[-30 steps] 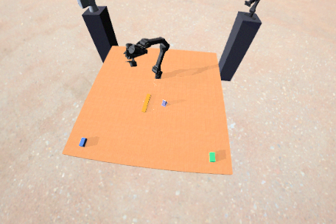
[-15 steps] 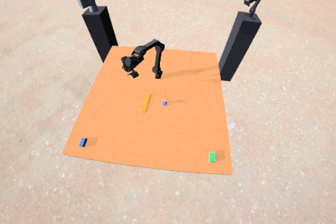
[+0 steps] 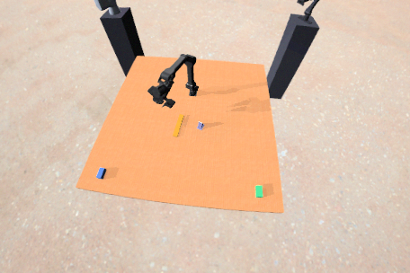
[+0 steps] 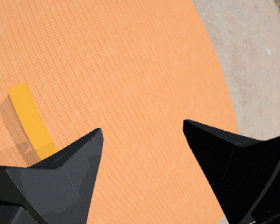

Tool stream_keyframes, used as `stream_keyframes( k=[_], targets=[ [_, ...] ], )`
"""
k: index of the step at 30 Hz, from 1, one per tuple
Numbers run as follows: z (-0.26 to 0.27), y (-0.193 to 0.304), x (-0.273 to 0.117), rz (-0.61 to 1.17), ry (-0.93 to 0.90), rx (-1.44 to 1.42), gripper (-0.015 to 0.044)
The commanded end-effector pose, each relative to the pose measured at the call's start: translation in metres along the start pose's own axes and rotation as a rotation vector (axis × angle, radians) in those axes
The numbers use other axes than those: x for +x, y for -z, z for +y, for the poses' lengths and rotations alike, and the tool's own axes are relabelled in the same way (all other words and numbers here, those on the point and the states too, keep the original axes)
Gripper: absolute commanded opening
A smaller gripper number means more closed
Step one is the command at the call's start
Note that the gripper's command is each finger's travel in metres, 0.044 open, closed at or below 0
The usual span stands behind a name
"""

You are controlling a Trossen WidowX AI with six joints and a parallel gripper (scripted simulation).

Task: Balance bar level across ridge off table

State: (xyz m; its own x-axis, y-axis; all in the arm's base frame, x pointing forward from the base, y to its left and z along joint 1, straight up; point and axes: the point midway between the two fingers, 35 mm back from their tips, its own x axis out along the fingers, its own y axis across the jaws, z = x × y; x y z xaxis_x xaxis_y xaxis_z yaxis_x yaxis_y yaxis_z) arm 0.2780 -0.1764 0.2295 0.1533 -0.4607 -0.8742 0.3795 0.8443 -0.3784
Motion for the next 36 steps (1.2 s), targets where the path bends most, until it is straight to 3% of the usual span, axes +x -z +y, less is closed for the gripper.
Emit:
stream_keyframes(
  k=[1, 21, 27, 36],
  targets=[
    [0.025, -0.006, 0.013, 0.035, -0.074, -0.041, 0.0315],
    [0.158, -0.007, 0.055, 0.228, -0.424, -0.241, 0.0315],
    [0.164, -0.006, 0.06, 0.236, -0.435, -0.247, 0.0315],
    [0.18, 0.006, 0.096, 0.236, -0.435, -0.247, 0.0315]
  ],
)
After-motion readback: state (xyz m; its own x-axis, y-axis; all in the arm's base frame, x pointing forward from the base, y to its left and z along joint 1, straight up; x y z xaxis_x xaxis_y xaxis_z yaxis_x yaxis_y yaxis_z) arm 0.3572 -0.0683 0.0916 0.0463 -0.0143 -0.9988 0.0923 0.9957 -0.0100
